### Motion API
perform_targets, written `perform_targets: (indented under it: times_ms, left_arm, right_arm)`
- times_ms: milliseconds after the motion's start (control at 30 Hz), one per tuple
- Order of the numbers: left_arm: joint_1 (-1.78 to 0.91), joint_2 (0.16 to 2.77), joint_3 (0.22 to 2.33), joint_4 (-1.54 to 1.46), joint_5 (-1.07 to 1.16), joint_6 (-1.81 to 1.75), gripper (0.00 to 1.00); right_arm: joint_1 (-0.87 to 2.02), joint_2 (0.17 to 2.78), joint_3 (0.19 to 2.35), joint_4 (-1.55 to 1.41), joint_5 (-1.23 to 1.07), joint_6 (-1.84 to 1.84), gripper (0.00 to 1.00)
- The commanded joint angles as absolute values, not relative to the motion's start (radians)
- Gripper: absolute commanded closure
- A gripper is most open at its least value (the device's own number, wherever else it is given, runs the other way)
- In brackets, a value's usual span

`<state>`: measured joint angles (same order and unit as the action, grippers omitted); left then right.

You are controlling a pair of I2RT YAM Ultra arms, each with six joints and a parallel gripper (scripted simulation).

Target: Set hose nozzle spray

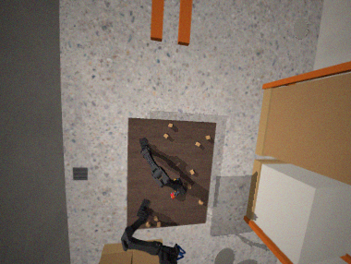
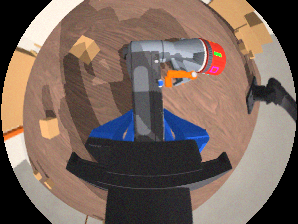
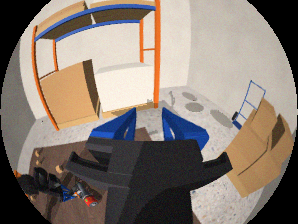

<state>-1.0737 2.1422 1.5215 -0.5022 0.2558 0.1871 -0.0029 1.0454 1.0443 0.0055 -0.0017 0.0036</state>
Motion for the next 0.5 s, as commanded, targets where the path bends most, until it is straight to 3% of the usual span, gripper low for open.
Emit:
perform_targets:
  times_ms: [0,467]
  left_arm:
    - [-1.084,2.153,1.515,-0.418,0.288,0.175,0.64]
    - [-1.080,2.106,1.544,-0.414,0.289,0.175,0.64]
  right_arm:
    - [0.010,1.038,1.091,0.022,0.003,-0.001,0.63]
    - [0.010,1.038,1.091,0.022,0.003,-0.001,0.63]
